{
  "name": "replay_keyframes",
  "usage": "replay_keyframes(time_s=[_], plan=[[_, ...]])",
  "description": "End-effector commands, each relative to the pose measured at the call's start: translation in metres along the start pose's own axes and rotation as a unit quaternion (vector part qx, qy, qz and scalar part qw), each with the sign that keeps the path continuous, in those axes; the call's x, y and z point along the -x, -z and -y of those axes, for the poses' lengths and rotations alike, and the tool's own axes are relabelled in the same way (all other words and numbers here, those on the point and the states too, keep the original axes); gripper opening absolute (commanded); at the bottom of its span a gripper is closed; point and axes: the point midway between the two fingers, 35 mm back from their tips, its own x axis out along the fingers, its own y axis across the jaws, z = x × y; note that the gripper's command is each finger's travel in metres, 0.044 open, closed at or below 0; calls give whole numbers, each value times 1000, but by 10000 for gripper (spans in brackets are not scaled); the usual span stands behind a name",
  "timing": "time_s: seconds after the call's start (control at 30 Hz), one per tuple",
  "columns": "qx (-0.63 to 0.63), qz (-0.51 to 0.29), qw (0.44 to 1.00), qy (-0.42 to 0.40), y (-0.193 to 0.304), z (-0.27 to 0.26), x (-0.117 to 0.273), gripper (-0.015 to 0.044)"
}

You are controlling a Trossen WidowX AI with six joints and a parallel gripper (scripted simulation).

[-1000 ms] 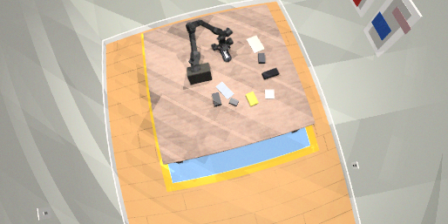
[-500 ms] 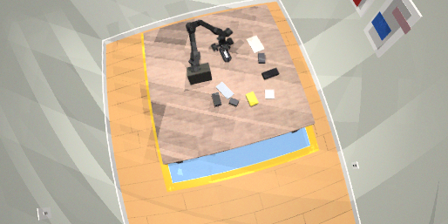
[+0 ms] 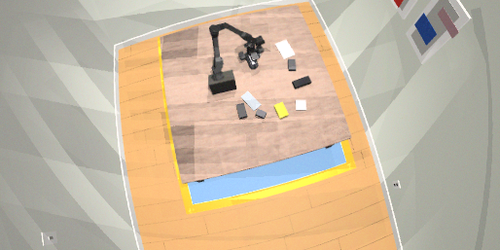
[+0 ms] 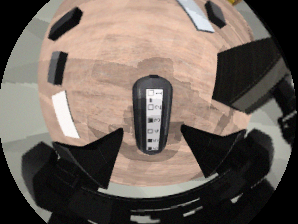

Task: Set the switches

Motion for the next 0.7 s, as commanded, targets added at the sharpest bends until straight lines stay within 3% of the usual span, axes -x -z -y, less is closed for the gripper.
replay_keyframes(time_s=[0.0, 0.27, 0.37, 0.67], plan=[[1, -3, 1000, 2, 0, 1, 0, 440], [1, -3, 1000, 2, 0, 1, 0, 440], [-21, -1, 1000, 7, 0, 0, 1, 361], [-317, 34, 946, 56, 2, -18, 13, 125]])
